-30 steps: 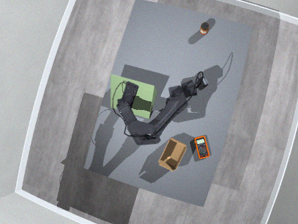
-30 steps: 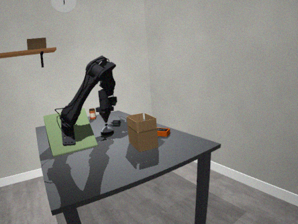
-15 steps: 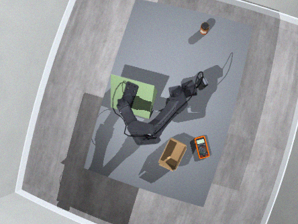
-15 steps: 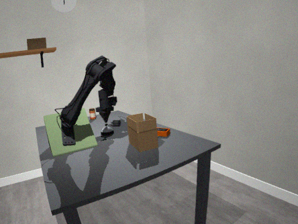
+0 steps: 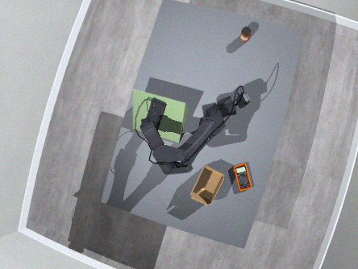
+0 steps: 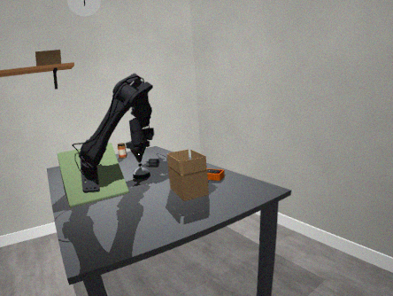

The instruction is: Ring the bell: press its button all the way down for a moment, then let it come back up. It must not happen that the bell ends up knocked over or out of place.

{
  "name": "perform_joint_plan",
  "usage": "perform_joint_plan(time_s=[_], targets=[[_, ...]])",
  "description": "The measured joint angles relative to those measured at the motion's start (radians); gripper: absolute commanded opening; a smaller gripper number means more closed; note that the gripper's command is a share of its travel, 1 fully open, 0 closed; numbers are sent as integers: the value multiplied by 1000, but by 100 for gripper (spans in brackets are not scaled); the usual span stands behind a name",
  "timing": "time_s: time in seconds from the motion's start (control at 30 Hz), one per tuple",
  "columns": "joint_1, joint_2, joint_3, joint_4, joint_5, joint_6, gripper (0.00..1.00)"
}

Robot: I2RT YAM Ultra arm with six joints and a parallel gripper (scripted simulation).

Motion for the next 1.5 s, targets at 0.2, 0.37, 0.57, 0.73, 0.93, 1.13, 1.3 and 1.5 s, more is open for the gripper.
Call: perform_joint_plan(time_s=[0.2,0.37,0.57,0.73,0.93,1.13,1.3,1.5], targets=[[0,0,0,0,0,0,0],[0,0,0,0,0,0,0],[0,0,0,0,0,0,0],[0,0,0,0,0,0,0],[0,0,0,0,0,0,0],[0,0,0,0,0,0,0],[-2,0,-1,3,1,0,0],[-18,3,-21,19,7,-8,0]])
